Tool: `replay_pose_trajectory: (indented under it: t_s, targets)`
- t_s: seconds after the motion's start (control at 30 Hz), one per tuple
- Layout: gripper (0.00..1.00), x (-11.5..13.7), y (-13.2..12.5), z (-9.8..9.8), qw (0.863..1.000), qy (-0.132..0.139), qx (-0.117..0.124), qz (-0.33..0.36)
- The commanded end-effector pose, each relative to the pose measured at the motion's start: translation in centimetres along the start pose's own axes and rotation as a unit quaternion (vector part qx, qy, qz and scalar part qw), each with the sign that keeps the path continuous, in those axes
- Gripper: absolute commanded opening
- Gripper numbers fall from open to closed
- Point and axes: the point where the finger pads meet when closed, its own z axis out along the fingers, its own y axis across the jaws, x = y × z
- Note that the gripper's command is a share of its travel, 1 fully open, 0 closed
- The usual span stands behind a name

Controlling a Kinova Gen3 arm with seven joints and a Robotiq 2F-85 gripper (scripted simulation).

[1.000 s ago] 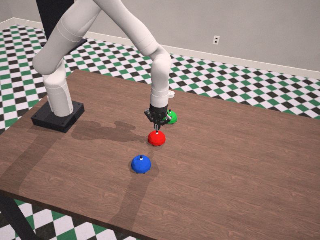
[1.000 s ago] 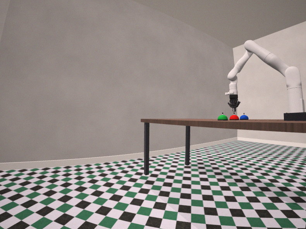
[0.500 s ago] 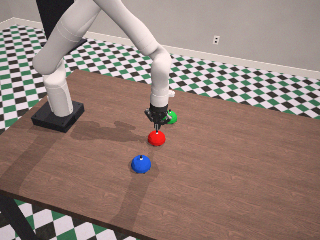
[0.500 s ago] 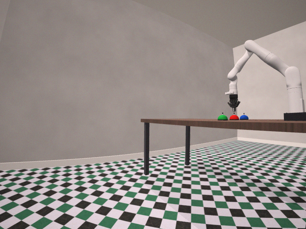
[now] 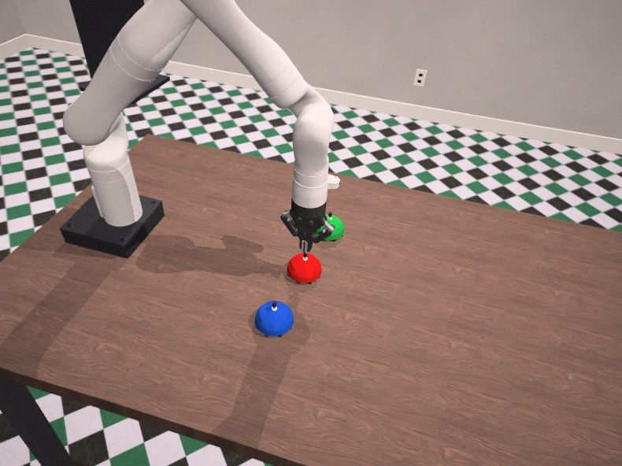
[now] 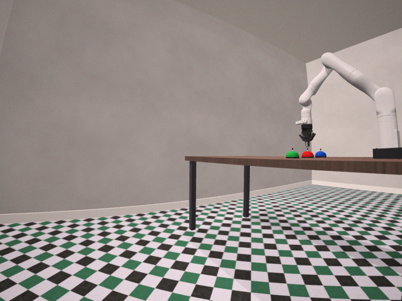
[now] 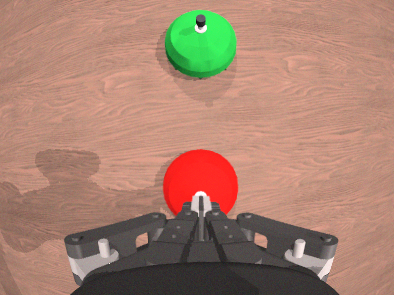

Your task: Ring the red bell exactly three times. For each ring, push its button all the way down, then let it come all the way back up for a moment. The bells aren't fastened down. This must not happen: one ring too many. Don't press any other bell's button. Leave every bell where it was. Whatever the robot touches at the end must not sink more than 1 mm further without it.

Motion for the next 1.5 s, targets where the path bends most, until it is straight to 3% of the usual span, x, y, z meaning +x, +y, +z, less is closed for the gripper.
replay_pose_trajectory:
  t_s: [0.0,1.2,1.47]
  targets:
    - [0.00,0.01,0.06,-0.08,1.000,0.000,-0.001,0.000]
    - [0.00,0.01,0.06,-0.06,1.000,0.000,-0.001,0.000]
    - [0.00,0.01,0.06,0.71,1.000,0.000,-0.001,0.000]
